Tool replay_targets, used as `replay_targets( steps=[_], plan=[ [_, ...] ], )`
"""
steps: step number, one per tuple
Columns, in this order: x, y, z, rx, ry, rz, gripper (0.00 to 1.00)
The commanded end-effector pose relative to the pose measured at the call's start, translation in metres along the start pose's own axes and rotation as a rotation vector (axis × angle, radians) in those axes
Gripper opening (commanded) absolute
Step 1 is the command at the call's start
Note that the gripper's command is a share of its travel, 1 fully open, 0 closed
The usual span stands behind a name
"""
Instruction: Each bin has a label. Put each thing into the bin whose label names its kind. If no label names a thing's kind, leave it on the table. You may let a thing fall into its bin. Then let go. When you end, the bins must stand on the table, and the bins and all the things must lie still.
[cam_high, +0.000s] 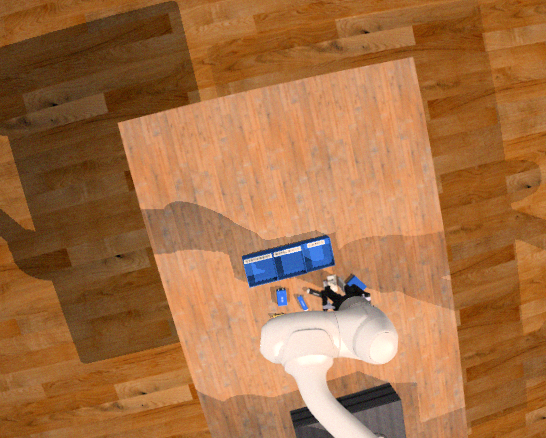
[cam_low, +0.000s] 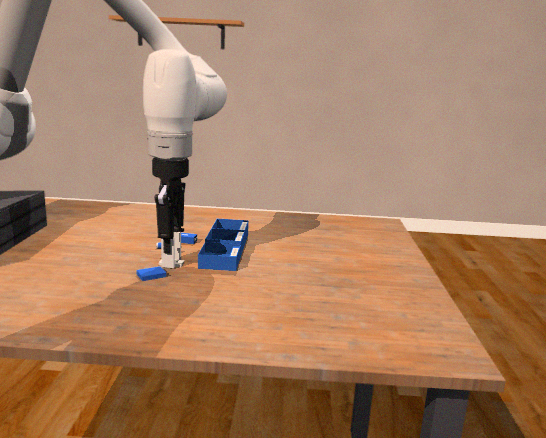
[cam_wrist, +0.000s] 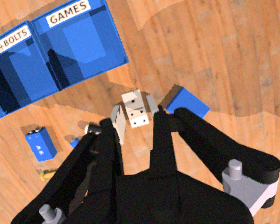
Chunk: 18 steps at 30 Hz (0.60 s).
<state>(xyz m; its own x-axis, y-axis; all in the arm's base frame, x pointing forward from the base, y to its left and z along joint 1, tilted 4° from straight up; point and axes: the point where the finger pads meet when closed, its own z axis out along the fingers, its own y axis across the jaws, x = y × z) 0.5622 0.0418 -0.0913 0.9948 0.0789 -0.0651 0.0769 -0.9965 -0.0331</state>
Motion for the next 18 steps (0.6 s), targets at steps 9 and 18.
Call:
replay_targets(
  steps=[9,18],
  plan=[
    [0.0,-0.0001,-0.0001,0.0,0.0,0.0,0.13],
    [0.0,-0.0001,-0.0001,0.0,0.0,0.0,0.13]
  ],
)
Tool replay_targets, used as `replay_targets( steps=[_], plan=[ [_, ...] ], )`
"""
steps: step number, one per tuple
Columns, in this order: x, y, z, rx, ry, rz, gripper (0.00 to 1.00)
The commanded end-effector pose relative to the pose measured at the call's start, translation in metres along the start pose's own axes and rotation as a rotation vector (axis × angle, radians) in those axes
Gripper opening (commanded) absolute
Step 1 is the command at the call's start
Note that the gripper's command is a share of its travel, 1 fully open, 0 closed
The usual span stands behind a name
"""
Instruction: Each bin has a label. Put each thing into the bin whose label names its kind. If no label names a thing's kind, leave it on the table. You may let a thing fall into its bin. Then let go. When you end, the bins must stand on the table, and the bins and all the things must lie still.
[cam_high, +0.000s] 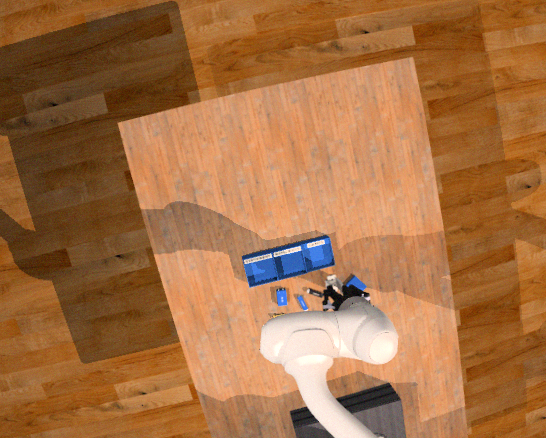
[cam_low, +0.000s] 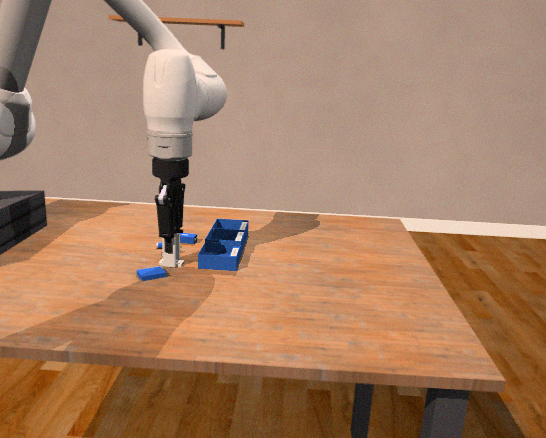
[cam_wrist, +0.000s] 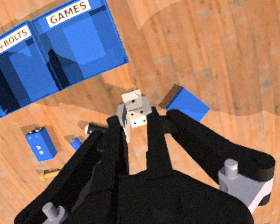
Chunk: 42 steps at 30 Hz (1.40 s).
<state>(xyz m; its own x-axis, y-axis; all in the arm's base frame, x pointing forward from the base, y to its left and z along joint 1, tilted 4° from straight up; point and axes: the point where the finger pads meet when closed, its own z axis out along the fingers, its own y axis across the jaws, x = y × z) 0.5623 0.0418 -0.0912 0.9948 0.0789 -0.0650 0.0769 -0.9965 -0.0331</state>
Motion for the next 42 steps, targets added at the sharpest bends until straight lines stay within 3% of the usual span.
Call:
replay_targets(
  steps=[1,16,36,42],
  plan=[
    [0.0,0.0,0.0,0.0,0.0,0.0,0.13],
    [0.0,0.0,0.0,0.0,0.0,0.0,0.13],
    [0.0,0.0,-0.06,0.0,0.0,0.0,0.13],
    [0.0,0.0,-0.06,0.0,0.0,0.0,0.13]
  ],
)
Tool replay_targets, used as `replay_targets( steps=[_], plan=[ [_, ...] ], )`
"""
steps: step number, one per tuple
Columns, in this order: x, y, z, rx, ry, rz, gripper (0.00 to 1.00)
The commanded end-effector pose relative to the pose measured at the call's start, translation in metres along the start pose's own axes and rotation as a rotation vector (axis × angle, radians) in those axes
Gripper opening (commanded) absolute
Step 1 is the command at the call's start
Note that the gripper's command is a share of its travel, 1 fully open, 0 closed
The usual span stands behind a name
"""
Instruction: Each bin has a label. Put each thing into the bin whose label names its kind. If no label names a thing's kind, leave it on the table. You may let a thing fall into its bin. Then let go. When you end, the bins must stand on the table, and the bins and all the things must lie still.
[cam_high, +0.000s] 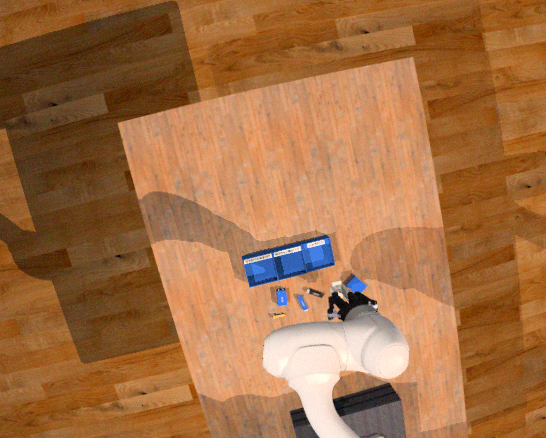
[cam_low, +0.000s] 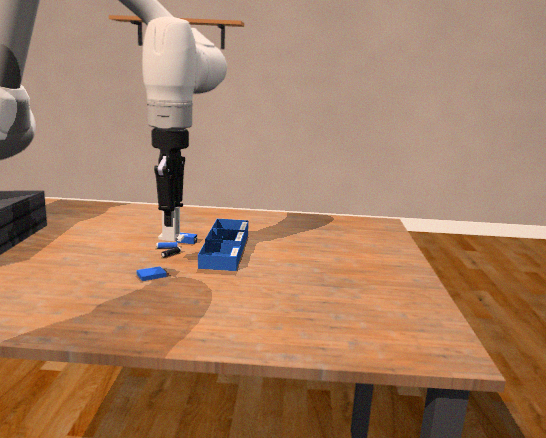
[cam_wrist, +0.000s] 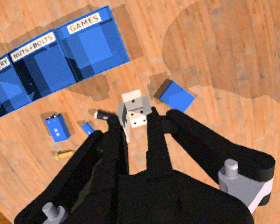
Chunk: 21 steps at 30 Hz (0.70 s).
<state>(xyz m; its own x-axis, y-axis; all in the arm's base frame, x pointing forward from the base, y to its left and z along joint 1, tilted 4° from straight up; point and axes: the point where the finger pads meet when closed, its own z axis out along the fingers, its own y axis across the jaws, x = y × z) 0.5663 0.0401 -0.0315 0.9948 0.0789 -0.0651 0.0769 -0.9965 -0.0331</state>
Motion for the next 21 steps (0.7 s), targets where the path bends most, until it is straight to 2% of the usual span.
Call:
replay_targets(
  steps=[1,8,11,16,18,21],
  plan=[
    [0.0,0.0,0.0,0.0,0.0,0.0,0.13],
    [0.0,0.0,0.0,0.0,0.0,0.0,0.13],
    [0.017,-0.006,0.0,0.0,0.0,0.0,0.13],
    [0.045,-0.017,0.0,0.001,0.0,0.229,0.13],
    [0.045,-0.017,0.0,0.001,0.0,0.229,0.13],
    [0.062,-0.023,0.0,0.001,0.0,0.389,0.13]
  ],
)
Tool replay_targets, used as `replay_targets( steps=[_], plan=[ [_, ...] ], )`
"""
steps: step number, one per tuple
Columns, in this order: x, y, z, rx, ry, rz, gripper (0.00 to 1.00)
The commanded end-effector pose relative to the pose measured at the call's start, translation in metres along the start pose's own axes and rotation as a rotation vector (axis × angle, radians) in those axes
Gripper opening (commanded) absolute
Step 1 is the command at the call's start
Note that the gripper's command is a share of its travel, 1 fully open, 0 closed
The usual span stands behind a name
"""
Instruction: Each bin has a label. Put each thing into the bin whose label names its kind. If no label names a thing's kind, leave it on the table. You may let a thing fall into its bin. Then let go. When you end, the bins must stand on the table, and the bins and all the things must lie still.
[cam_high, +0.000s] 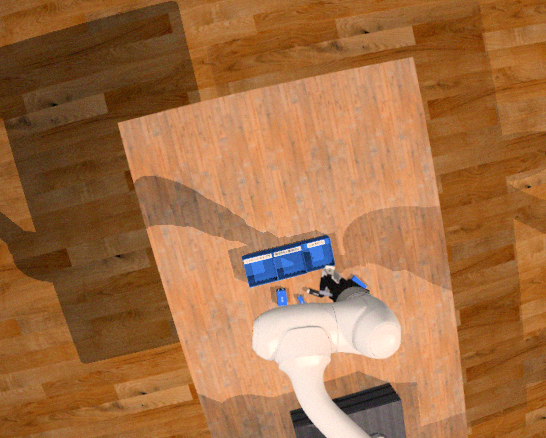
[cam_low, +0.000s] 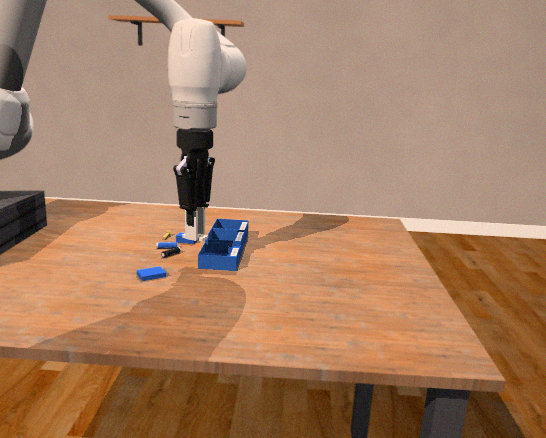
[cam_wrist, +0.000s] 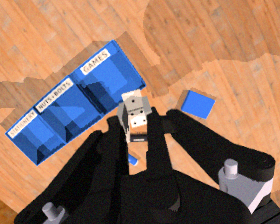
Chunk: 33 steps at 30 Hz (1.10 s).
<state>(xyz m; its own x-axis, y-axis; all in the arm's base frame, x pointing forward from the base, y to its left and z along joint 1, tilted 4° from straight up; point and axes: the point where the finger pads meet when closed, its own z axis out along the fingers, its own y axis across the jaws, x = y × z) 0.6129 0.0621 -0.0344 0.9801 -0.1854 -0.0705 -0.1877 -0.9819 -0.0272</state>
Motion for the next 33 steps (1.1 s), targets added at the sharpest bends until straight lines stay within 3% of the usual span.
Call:
replay_targets(
  steps=[1,6,14,15,29,33],
  plan=[
    [0.017,-0.012,0.0,-0.01,0.0,0.157,0.13],
    [0.038,-0.028,0.0,-0.006,0.001,0.343,0.13],
    [0.038,-0.028,0.0,-0.001,0.001,0.569,0.13],
    [0.038,-0.028,0.0,-0.003,0.001,0.677,0.13],
    [0.038,-0.027,0.0,-0.007,0.004,1.191,0.13],
    [0.038,-0.027,0.0,-0.011,0.007,1.225,0.13]
  ],
)
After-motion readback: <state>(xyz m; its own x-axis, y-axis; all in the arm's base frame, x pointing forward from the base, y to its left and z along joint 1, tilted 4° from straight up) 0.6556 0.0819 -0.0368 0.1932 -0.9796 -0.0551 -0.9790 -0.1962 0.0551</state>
